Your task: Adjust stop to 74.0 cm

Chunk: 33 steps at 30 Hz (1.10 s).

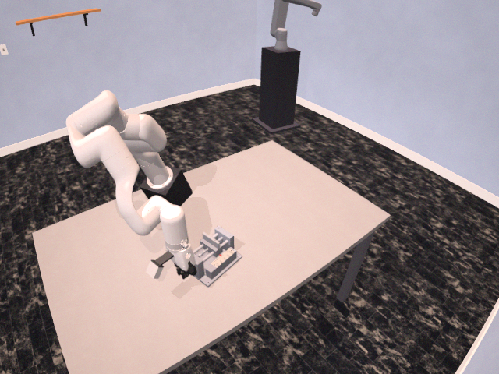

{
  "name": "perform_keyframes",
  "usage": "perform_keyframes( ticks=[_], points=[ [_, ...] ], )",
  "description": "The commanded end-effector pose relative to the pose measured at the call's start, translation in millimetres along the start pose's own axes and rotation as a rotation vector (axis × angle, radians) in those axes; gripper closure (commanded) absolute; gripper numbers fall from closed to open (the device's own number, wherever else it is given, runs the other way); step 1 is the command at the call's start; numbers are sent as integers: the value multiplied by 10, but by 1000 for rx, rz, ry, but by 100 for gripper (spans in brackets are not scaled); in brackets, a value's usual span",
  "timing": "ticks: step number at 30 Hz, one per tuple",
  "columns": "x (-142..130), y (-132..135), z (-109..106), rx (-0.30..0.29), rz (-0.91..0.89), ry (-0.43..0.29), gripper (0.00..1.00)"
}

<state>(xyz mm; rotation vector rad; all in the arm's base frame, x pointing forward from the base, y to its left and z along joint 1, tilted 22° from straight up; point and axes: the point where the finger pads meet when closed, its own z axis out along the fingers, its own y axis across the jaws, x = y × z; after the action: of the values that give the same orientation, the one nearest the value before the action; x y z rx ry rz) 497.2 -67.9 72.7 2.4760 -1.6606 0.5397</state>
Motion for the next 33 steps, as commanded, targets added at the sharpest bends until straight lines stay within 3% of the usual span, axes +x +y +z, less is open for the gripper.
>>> perform_keyframes(
  ticks=[1,33],
  points=[
    [1,-4,1,0,0,1,94],
    [1,-73,139,0,0,1,94]
  ],
)
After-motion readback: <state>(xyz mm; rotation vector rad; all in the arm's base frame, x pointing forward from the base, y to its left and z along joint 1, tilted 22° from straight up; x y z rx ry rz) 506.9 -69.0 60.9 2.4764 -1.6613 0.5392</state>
